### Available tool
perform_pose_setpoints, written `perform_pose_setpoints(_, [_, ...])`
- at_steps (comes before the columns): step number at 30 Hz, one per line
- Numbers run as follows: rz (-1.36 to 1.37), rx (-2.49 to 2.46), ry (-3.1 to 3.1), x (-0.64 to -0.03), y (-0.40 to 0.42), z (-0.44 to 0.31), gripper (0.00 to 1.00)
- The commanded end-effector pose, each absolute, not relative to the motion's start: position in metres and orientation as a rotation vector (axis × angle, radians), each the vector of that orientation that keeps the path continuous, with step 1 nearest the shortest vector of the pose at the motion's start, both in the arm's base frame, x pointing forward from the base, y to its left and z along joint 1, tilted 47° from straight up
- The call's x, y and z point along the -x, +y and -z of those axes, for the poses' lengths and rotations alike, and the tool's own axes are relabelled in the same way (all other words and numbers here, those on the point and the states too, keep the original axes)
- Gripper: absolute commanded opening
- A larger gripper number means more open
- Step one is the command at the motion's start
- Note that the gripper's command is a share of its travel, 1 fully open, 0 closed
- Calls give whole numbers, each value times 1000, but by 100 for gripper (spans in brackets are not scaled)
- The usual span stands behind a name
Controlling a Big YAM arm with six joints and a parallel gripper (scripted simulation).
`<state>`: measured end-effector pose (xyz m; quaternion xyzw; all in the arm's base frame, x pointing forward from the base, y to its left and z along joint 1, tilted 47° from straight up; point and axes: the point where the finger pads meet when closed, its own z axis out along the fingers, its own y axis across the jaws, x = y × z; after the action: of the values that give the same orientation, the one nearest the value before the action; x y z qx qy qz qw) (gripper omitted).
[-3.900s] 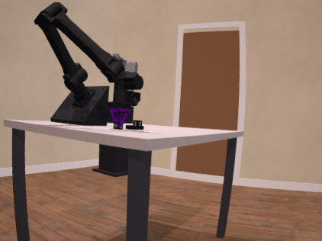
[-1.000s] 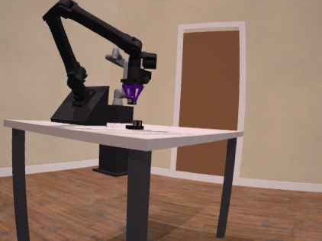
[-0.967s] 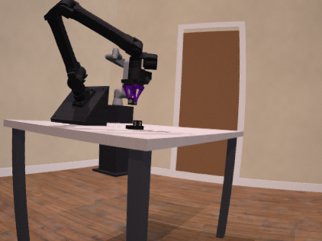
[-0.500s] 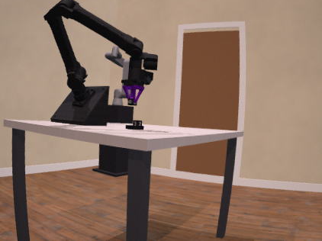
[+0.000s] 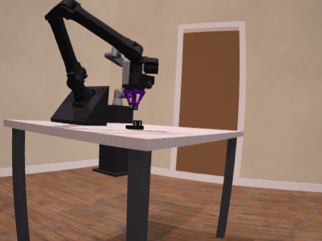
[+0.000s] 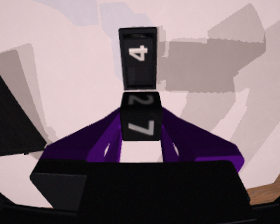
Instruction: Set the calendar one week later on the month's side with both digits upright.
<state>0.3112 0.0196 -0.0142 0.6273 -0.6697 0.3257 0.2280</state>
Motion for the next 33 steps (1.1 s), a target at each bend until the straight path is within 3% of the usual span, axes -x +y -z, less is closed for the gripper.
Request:
perform_pose_setpoints(1, [-880,-1740,-1820,-311,8,27,25])
perform_pose_setpoints(33, [-884,-1753,-1813,-314,-8,47,25])
